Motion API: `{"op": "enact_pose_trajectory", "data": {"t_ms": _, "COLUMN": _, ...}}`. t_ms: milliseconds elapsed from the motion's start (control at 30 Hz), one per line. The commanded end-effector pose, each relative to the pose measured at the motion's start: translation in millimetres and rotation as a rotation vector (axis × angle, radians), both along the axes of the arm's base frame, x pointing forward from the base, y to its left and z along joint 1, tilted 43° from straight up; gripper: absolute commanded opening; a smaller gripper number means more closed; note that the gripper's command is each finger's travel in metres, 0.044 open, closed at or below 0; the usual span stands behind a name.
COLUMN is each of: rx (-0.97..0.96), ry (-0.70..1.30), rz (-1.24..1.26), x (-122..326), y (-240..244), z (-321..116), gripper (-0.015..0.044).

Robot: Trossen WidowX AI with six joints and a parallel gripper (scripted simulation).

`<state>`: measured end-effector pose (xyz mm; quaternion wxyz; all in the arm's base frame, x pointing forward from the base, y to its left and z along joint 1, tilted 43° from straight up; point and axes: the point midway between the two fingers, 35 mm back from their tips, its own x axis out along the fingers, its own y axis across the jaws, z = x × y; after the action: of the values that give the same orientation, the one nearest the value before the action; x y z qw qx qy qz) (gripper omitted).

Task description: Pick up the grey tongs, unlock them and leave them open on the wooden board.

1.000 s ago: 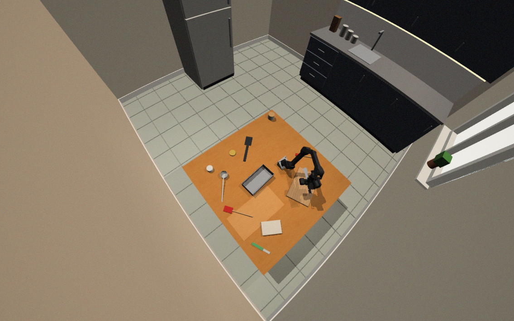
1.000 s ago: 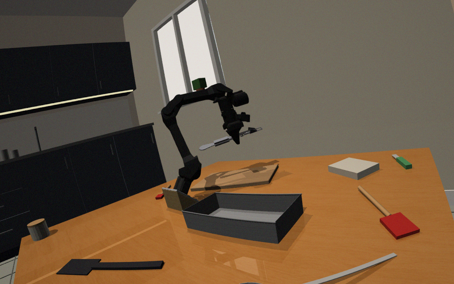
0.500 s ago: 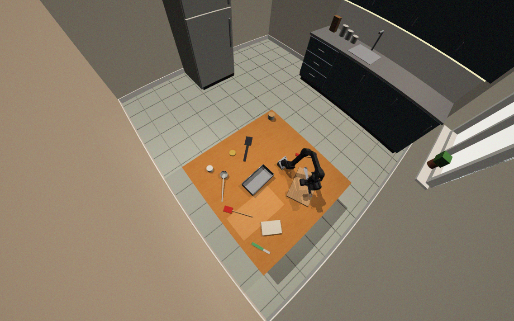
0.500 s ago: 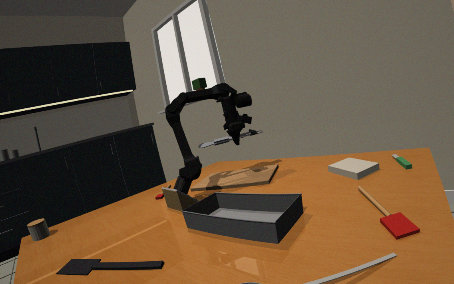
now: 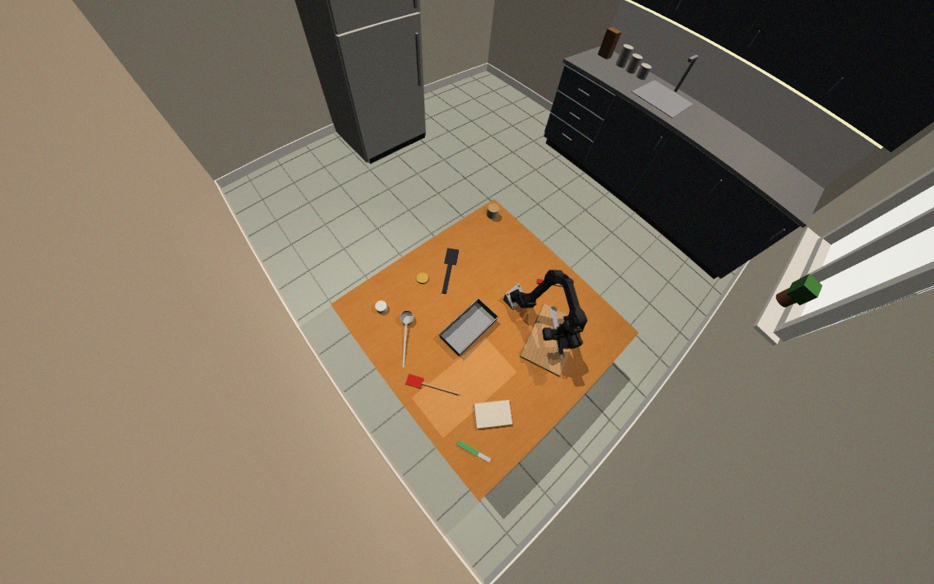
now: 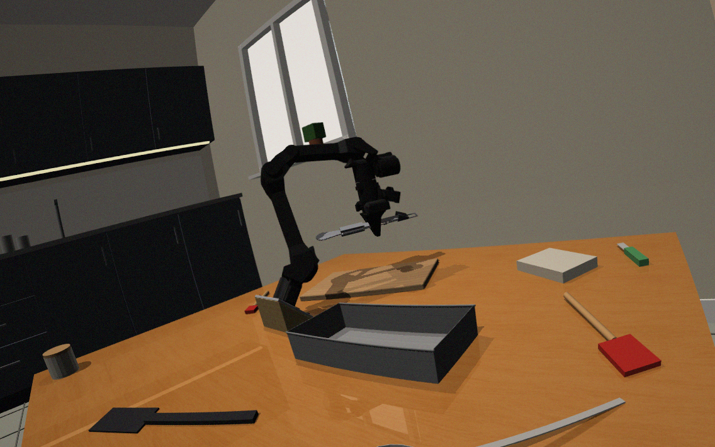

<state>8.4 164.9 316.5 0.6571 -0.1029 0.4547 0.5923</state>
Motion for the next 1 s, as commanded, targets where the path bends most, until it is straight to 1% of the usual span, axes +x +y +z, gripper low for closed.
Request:
{"op": "enact_pose_trajectory", "data": {"t_ms": 0, "rx": -0.004, "ry": 0.0, "rz": -0.007, "x": 1, "y": 4, "z": -4, "gripper": -0.015}}
{"op": "enact_pose_trajectory", "data": {"t_ms": 967, "rx": -0.004, "ry": 0.006, "rz": -0.007, "x": -4, "y": 36, "z": -37, "gripper": -0.015}}
